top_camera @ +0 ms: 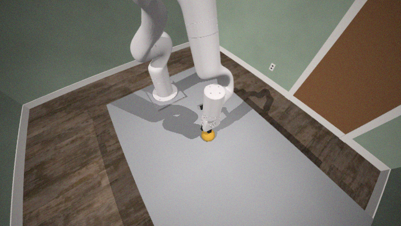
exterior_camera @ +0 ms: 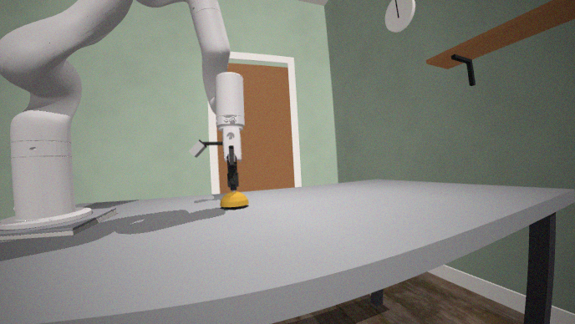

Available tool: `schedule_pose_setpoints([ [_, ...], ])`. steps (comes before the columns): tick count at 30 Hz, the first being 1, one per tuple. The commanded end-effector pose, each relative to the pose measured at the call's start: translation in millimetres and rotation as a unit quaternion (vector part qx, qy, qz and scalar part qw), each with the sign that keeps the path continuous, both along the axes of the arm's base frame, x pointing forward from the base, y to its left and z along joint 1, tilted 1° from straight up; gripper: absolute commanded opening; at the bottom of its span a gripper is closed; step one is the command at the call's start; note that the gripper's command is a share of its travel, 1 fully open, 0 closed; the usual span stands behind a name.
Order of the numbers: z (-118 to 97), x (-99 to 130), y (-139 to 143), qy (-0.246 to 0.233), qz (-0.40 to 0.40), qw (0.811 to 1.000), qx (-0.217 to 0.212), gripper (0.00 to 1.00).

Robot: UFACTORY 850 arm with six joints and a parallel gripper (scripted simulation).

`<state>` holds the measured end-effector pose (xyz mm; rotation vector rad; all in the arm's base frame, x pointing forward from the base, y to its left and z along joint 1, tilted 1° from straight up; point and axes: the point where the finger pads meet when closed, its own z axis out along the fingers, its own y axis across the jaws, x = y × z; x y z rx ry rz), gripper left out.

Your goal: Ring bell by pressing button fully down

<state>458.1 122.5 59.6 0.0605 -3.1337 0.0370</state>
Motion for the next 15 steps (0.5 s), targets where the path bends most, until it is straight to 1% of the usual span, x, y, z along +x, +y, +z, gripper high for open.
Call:
schedule_pose_setpoints([
  [1,-1.5,0.4,0.2,-0.001,0.0,1.0,0.0,0.0],
  [15,0.5,0.5,0.2,-0.001,0.0,1.0,0.0,0.0],
])
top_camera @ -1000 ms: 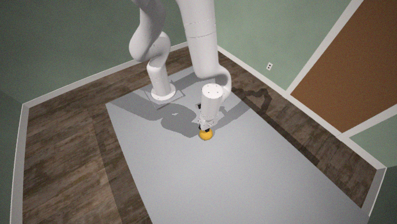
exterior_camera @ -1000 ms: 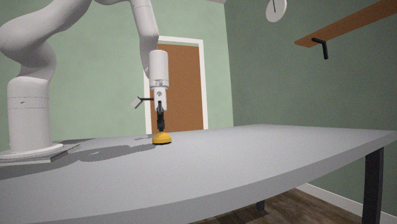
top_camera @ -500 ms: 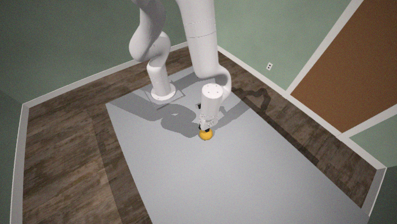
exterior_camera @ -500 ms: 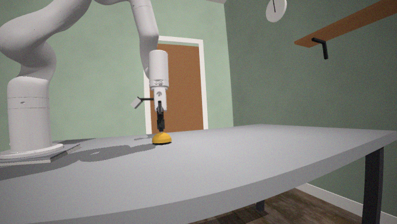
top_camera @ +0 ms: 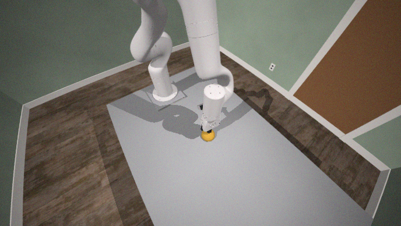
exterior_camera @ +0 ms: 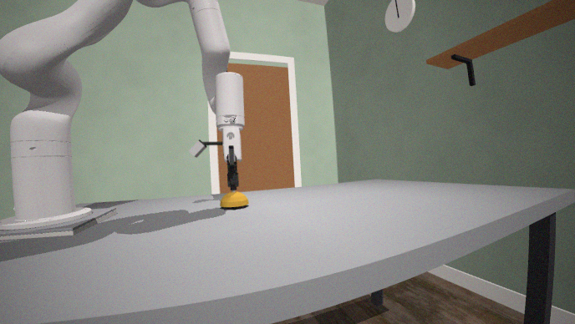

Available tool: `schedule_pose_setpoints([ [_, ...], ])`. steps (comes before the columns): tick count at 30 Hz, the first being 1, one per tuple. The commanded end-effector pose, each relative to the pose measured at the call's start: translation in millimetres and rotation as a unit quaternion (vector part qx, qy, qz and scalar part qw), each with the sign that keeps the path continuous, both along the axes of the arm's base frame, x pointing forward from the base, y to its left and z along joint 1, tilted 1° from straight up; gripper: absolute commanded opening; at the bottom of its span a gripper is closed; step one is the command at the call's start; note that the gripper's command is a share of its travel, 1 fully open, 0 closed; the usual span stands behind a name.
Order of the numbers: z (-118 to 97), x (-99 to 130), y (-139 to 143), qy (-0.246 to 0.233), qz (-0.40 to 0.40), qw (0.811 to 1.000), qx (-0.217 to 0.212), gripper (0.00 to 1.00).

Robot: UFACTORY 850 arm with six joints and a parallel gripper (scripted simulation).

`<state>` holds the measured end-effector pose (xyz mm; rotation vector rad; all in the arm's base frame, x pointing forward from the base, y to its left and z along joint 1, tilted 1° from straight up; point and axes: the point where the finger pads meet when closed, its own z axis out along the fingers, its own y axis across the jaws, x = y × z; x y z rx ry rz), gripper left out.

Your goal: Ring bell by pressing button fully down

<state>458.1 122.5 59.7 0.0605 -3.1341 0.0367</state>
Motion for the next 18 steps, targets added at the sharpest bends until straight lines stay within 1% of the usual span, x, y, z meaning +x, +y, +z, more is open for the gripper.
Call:
schedule_pose_setpoints([
  [1,1.3,0.5,0.3,-0.001,0.0,1.0,0.0,0.0],
  [8,12.6,0.6,0.5,-0.001,0.0,1.0,0.0,0.0],
  [10,12.6,0.6,0.5,-0.001,0.0,1.0,0.0,0.0],
  [18,34.1,0.7,1.0,-0.001,0.0,1.0,0.0,0.0],
])
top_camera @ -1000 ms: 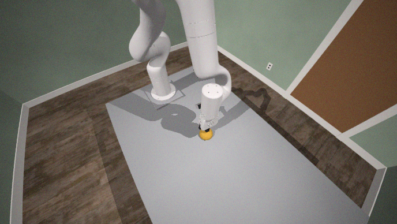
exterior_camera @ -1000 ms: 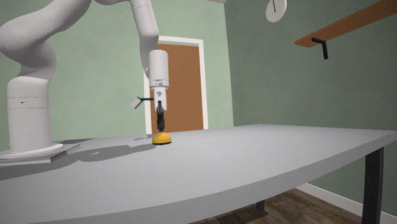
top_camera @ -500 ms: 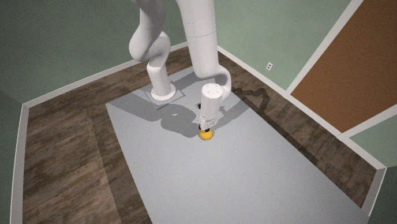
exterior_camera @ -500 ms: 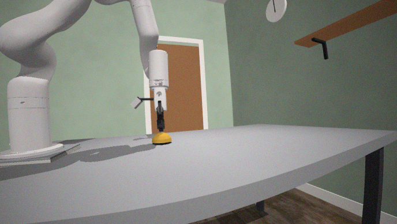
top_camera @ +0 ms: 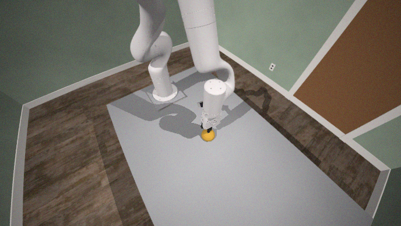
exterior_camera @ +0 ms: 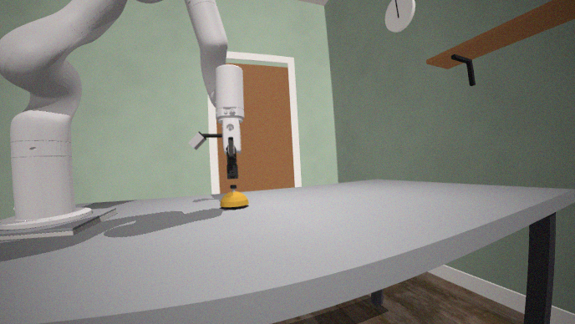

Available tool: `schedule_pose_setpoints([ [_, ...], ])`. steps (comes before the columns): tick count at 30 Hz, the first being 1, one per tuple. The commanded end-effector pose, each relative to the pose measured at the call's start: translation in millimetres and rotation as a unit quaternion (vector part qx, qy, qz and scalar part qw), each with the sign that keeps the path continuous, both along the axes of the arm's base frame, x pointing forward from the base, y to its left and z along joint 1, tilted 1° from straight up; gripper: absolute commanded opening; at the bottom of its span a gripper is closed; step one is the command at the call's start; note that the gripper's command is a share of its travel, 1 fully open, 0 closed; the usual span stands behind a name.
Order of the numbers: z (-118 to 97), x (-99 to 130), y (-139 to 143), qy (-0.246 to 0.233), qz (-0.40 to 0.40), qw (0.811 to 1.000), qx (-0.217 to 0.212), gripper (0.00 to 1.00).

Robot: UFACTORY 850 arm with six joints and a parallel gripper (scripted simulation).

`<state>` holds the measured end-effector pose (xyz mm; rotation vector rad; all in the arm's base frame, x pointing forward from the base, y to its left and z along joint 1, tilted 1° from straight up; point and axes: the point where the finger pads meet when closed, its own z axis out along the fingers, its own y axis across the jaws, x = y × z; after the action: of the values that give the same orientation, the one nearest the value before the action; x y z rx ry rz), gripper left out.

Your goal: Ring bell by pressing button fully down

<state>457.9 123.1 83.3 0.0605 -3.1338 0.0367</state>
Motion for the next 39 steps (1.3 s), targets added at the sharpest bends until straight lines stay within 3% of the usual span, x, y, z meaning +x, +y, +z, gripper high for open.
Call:
schedule_pose_setpoints([
  [1,13.3,0.9,0.5,-0.001,0.0,1.0,0.0,0.0],
  [17,42.7,1.0,1.2,-0.001,0.0,1.0,0.0,0.0],
  [39,44.8,1.0,1.2,-0.001,0.0,1.0,0.0,0.0],
])
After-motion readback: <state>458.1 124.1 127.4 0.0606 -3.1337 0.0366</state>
